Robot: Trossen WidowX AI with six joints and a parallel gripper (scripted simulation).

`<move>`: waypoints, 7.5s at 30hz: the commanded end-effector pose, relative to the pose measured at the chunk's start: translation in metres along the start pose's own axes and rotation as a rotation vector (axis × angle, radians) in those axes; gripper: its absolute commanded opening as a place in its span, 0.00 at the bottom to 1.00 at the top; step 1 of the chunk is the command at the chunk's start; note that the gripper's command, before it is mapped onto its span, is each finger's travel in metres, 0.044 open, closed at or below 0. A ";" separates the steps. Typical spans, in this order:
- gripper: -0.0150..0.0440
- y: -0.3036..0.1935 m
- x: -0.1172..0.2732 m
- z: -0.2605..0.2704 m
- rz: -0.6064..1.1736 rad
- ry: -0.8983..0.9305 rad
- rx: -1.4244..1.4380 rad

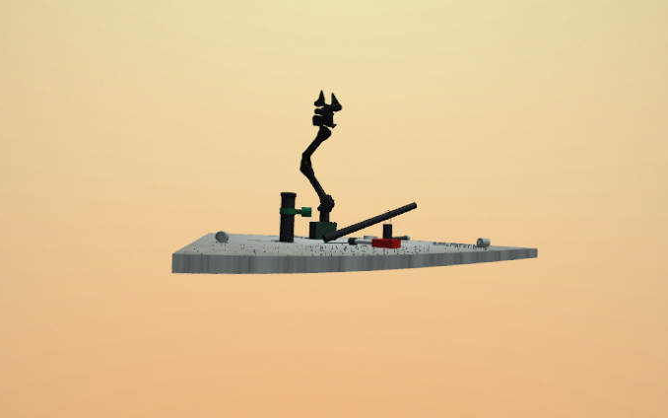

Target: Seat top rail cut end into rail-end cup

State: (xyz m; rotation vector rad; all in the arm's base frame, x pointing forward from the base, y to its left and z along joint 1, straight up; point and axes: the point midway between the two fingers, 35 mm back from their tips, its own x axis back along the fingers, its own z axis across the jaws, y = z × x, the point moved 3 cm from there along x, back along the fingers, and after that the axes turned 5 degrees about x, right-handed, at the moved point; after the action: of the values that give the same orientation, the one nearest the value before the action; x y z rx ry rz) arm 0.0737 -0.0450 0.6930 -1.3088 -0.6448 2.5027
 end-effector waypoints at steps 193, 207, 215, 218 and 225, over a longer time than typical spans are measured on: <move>0.25 0.476 0.228 -0.454 3.050 -0.324 2.088; 0.25 0.476 0.234 -0.447 3.093 -0.139 2.059; 0.25 0.476 0.237 -0.442 3.115 -0.025 2.038; 0.25 0.476 0.238 -0.441 3.119 0.000 2.033; 0.25 0.476 0.237 -0.442 3.115 -0.025 2.038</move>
State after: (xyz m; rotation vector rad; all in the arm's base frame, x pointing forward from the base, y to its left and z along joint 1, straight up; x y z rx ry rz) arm 0.2977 -0.2439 0.0687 -0.0403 -2.1168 0.0778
